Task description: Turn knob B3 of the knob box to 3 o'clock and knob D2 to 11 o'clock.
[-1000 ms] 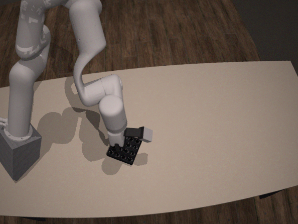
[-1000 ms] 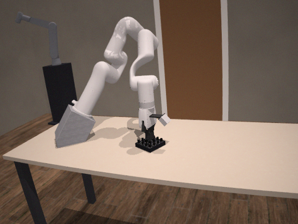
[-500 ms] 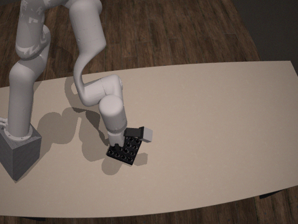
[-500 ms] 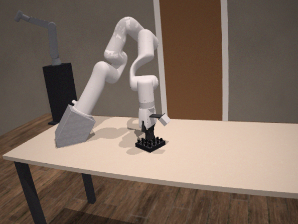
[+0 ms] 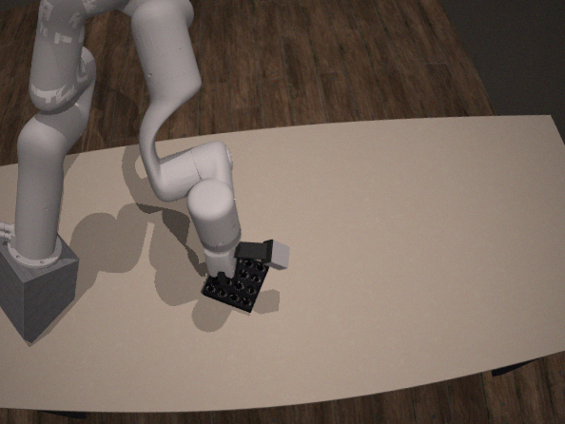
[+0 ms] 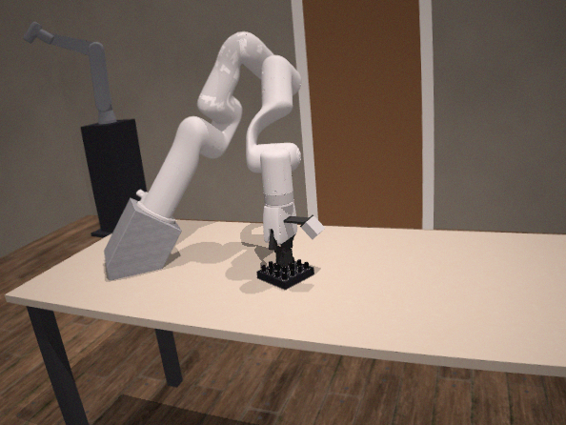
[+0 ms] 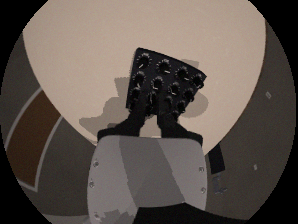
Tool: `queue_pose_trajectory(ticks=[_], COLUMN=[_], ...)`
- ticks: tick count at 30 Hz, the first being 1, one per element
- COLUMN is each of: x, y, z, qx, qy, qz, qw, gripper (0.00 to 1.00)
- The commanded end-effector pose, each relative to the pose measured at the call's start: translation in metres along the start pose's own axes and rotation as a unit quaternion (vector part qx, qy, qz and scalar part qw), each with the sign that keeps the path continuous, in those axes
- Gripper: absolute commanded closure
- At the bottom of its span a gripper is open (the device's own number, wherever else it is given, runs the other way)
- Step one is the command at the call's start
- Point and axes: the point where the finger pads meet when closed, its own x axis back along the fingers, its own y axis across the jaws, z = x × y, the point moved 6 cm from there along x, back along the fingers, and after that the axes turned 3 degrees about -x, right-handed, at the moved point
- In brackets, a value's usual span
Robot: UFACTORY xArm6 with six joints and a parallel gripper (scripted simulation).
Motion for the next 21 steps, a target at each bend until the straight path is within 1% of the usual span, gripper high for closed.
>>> queue_pose_trajectory(ticks=[1, 2, 21], x=[0.0006, 0.0006, 0.0006], y=[-0.0001, -0.0001, -0.0001], z=[0.0009, 0.0009, 0.0009], qx=[0.000, 0.000, 0.000], qy=[0.001, 0.001, 0.001], qz=[0.000, 0.000, 0.000], qw=[1.000, 1.000, 1.000], gripper=[0.81, 0.92, 0.92])
